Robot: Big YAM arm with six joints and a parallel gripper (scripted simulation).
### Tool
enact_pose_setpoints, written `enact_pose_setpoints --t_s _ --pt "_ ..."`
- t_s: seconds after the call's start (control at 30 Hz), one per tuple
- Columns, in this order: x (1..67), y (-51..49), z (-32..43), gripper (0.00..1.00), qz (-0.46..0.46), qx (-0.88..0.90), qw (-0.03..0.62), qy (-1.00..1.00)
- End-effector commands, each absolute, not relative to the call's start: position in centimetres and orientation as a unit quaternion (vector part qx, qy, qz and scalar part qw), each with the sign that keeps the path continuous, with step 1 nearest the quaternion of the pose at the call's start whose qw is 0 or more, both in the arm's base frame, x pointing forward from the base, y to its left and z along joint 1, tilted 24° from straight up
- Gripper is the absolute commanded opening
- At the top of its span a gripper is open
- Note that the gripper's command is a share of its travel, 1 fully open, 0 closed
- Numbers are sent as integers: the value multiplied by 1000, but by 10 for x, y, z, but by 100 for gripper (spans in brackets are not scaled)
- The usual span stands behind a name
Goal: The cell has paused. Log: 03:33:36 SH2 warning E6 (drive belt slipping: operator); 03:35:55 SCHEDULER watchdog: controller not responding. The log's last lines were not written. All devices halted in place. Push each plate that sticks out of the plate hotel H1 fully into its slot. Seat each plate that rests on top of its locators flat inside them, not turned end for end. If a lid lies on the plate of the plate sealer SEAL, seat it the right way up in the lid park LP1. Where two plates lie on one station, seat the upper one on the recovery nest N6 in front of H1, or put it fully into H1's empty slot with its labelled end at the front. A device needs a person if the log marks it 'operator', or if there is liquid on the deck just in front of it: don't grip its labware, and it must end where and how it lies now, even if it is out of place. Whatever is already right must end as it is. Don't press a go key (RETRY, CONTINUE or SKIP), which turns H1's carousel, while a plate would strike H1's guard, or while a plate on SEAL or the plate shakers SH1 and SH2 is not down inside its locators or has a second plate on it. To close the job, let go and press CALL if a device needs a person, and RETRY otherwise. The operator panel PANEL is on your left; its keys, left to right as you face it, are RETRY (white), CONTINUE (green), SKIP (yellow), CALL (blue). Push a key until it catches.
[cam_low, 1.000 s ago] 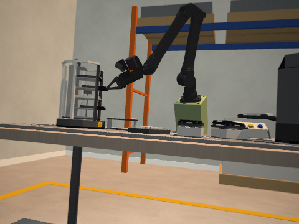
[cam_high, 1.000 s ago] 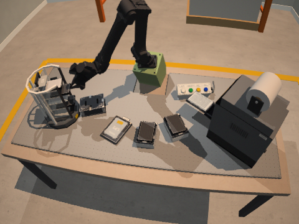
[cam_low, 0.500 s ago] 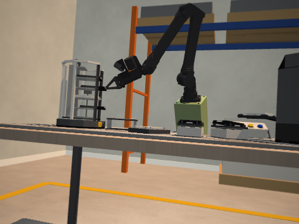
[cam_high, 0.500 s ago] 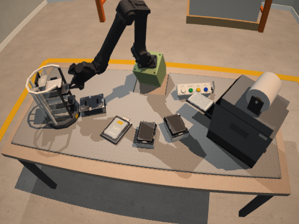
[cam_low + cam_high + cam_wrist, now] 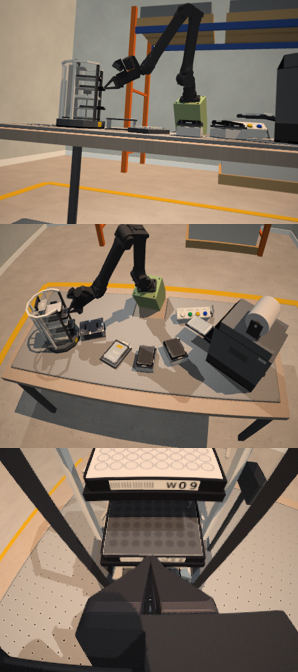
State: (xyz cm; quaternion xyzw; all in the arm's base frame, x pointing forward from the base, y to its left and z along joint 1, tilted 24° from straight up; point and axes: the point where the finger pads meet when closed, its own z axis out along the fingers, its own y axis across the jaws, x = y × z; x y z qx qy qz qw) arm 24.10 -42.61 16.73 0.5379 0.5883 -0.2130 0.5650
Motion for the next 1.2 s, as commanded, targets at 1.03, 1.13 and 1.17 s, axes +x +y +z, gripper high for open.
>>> enact_pose_setpoints --t_s 1.03,1.13,1.17 --pt "247 -454 176 0 -217 537 564 588" --pt "247 -451 172 0 -215 538 561 591" --pt "247 -452 171 0 -215 539 560 591"
